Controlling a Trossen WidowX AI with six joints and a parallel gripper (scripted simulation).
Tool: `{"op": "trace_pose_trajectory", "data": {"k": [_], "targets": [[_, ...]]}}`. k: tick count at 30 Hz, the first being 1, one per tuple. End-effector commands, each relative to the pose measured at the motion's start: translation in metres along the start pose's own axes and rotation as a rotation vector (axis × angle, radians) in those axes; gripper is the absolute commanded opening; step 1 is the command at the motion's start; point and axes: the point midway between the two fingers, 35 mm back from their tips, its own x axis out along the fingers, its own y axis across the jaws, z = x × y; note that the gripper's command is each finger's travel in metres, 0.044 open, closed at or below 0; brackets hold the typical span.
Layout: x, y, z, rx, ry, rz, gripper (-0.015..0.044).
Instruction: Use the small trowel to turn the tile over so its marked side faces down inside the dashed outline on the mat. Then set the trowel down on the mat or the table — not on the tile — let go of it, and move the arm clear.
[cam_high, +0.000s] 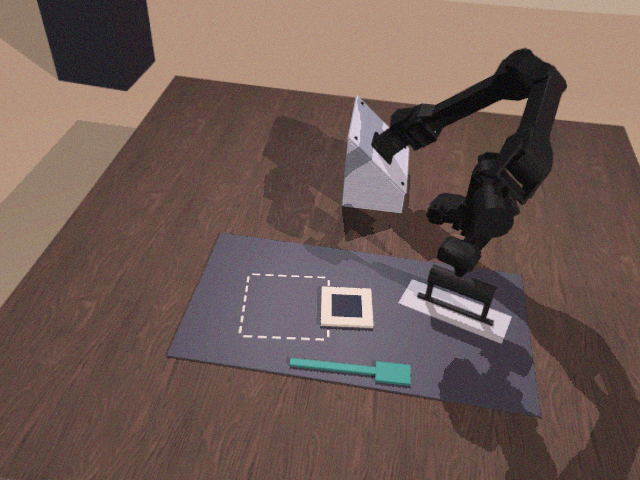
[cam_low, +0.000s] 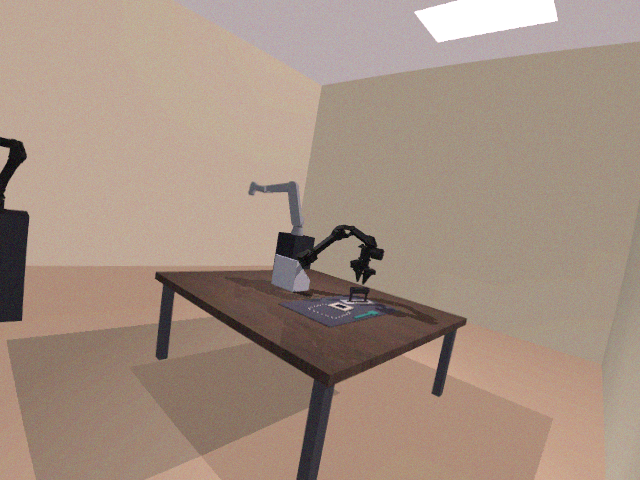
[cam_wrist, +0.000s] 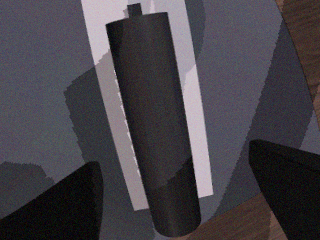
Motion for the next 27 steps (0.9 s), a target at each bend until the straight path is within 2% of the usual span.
{"op": "trace_pose_trajectory", "data": {"k": [1, 27], "targets": [[-0.007, 0.002, 0.000, -0.007, 0.003, 0.009, 0.0300], [0.007, 0.003, 0.010, -0.754, -0.174, 0.183, 0.0300]]}}
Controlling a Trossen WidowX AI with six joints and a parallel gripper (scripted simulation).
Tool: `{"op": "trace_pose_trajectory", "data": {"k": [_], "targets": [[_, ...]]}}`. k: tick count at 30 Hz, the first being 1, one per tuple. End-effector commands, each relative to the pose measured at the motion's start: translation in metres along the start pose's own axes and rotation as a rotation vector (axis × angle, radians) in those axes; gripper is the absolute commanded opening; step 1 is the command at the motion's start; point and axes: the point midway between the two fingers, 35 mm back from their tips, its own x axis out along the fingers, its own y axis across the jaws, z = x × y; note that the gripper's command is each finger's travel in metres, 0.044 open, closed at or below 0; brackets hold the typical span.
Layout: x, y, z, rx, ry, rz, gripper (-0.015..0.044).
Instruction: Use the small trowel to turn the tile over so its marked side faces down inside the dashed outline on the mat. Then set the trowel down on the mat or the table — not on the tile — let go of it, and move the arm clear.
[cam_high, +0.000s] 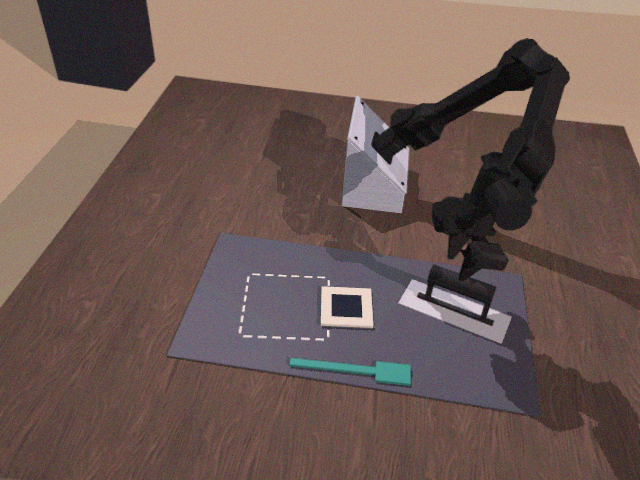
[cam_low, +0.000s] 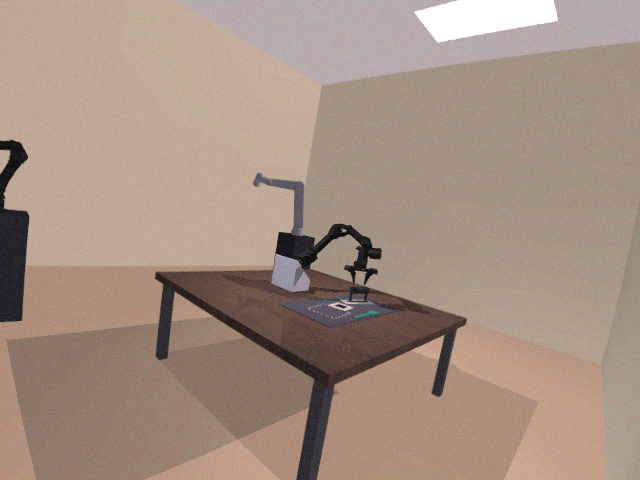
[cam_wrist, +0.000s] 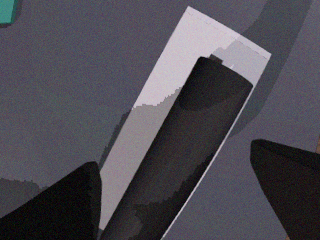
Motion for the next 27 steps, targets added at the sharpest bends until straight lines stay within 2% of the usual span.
{"op": "trace_pose_trajectory", "data": {"k": [1, 27], "targets": [[-0.001, 0.000, 0.000, -0.109, -0.032, 0.025, 0.0300], [0.007, -0.011, -0.002, -0.943, -0.266, 0.095, 0.0300]]}}
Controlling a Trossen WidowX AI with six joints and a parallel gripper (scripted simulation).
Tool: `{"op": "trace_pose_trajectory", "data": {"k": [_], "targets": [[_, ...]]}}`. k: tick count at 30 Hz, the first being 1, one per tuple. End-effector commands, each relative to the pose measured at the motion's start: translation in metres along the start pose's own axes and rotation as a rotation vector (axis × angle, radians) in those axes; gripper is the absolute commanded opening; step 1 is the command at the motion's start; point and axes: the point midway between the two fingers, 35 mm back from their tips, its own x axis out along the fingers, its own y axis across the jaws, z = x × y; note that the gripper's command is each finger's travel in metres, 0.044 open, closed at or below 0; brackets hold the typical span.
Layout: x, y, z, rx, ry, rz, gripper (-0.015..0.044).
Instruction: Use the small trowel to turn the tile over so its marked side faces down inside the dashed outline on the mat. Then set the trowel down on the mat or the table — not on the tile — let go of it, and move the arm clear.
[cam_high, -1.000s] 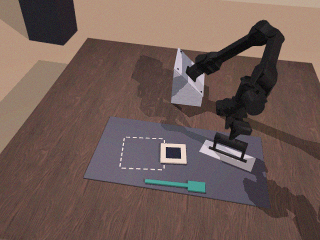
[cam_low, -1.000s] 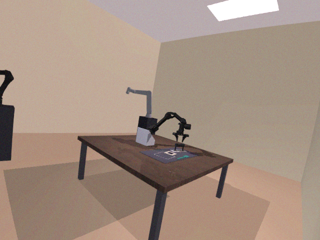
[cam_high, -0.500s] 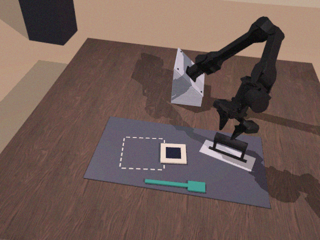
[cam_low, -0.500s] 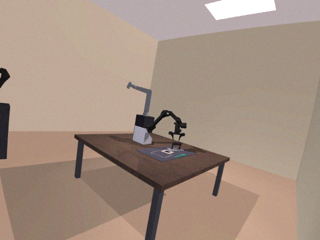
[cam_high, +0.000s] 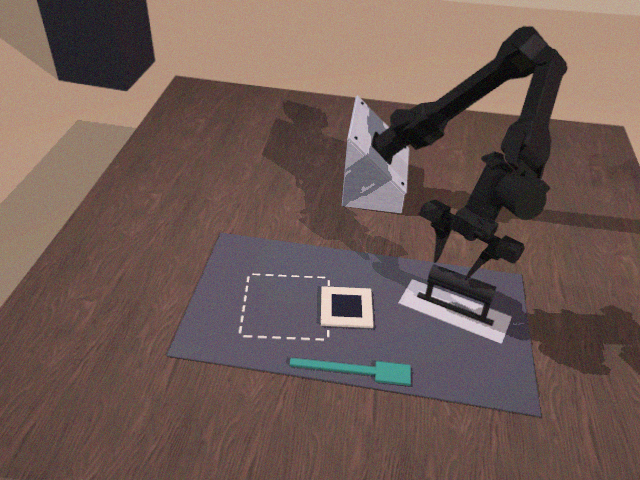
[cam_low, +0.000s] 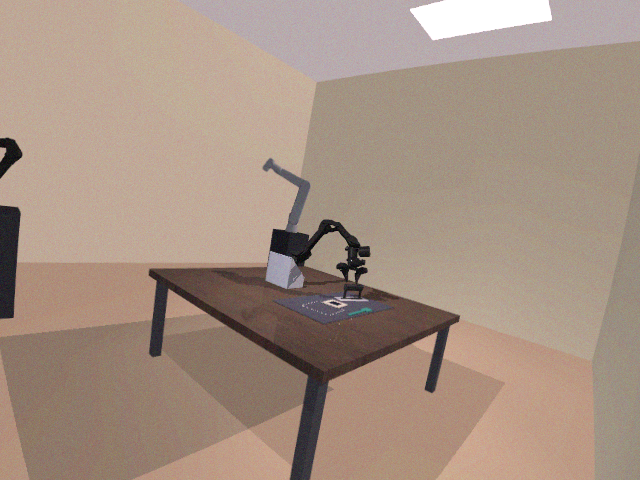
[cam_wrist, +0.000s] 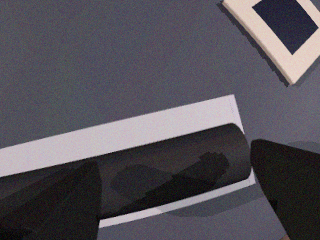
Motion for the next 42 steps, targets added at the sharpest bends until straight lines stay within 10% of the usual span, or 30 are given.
{"op": "trace_pose_trajectory", "data": {"k": [1, 42], "targets": [[-0.002, 0.001, -0.001, -0.116, -0.039, 0.005, 0.0300], [0.006, 0.002, -0.037, -1.176, -0.328, -0.088, 0.0300]]}}
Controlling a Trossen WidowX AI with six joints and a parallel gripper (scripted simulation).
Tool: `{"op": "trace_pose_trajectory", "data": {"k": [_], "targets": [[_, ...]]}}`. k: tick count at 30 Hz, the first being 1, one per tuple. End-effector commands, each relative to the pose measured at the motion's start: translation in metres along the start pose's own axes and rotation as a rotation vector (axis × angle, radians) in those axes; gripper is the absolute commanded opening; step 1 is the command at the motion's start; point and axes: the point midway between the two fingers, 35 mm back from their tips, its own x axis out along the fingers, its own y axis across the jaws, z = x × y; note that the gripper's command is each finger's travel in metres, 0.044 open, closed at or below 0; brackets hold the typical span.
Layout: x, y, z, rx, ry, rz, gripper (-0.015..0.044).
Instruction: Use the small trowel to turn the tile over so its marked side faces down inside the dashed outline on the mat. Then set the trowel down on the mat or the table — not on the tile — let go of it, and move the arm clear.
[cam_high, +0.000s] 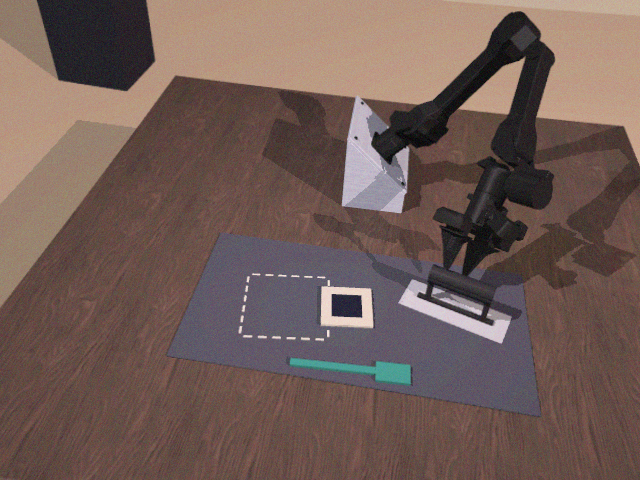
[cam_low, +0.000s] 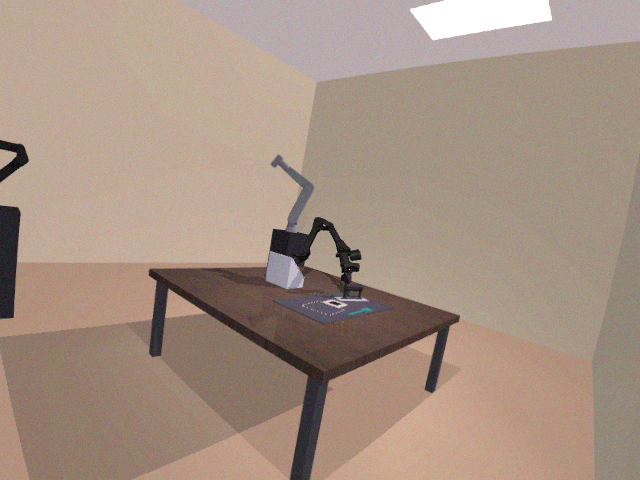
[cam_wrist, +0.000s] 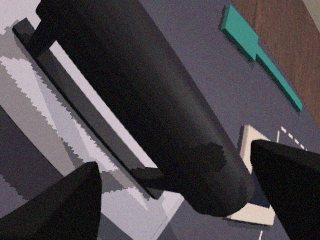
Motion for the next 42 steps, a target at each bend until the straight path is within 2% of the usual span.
{"op": "trace_pose_trajectory", "data": {"k": [1, 14, 42], "targets": [[-0.002, 0.000, 0.000, -0.108, -0.031, -0.029, 0.0300], [-0.007, 0.002, -0.006, -0.480, -0.100, -0.134, 0.0300], [0.027, -0.002, 0.001, -0.485, -0.102, -0.136, 0.0300]]}}
